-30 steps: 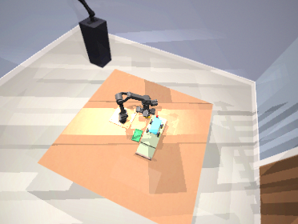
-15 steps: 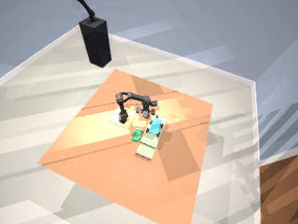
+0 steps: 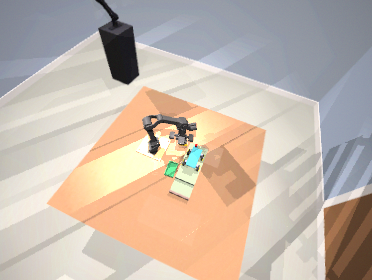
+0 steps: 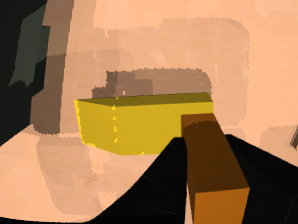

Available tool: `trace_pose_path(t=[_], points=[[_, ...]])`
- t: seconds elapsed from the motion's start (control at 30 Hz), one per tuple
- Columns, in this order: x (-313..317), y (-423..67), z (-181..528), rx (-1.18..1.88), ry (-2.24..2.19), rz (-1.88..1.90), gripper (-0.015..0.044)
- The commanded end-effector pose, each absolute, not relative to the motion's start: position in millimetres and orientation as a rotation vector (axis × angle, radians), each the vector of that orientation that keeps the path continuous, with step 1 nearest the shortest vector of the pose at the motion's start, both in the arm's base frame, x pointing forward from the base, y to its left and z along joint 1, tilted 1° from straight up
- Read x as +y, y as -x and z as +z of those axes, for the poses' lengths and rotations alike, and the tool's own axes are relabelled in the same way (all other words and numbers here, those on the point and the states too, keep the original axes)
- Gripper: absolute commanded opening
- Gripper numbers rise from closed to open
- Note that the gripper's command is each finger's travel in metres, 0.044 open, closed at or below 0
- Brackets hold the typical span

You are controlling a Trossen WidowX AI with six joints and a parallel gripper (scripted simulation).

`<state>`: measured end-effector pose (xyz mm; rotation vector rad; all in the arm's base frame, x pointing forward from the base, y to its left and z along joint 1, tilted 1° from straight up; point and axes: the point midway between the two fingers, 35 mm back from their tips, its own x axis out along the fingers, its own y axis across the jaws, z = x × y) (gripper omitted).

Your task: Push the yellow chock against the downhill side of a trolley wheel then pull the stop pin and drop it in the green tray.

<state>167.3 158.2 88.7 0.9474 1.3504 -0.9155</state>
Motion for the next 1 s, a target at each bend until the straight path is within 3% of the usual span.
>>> trace_pose_path(t=[0.0,0.97], points=[[158.3,-167.6,103.1,1.343,-0.955,-0.913,0.0000],[157.5,-166.1,194.8,1.343,-0.955,-0.913,0.0000]])
